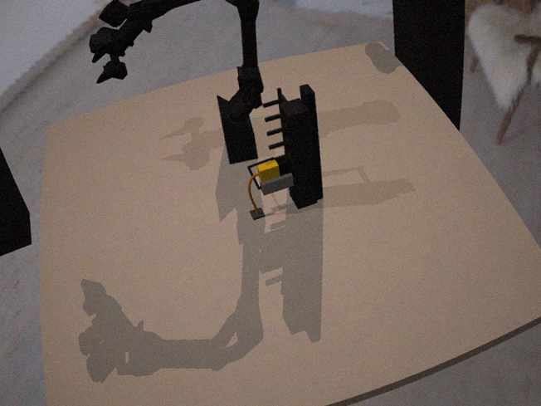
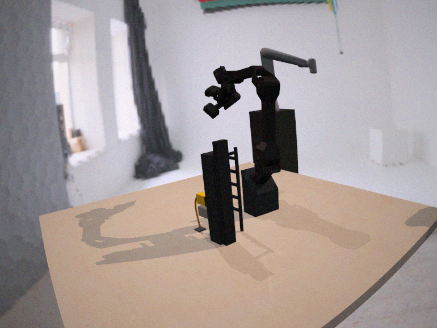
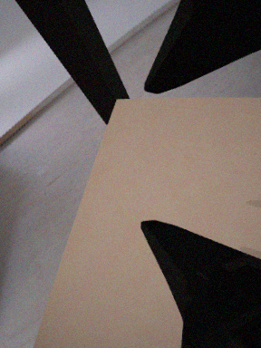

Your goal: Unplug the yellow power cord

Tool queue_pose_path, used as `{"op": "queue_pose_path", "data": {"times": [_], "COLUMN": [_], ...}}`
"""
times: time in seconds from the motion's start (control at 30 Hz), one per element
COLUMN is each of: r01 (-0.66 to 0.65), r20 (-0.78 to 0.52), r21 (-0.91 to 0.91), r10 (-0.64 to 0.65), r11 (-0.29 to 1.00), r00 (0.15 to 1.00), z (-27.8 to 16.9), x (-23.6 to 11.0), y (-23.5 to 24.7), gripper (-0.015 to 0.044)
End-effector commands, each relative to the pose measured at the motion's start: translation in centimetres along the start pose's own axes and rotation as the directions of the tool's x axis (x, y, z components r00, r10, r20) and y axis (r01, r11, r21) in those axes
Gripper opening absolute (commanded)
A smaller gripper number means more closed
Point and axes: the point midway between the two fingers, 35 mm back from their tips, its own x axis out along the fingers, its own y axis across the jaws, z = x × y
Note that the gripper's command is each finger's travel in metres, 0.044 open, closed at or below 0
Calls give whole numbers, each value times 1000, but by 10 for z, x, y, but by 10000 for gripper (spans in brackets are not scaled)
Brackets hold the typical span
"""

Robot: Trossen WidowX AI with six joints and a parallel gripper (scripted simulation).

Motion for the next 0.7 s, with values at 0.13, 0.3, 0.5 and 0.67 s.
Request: {"op": "queue_pose_path", "data": {"times": [0.13,0.3,0.5,0.67], "r01": [-57,-178,-315,-389], "r20": [-3,-27,-111,-224], "r21": [21,59,85,126], "r10": [57,180,323,408], "r11": [998,982,945,912], "r00": [998,983,940,885], "z": [1,1,-12,-43], "x": [-6,-23,-50,-76], "y": [27,93,192,268], "gripper": [269,160,160,160]}}
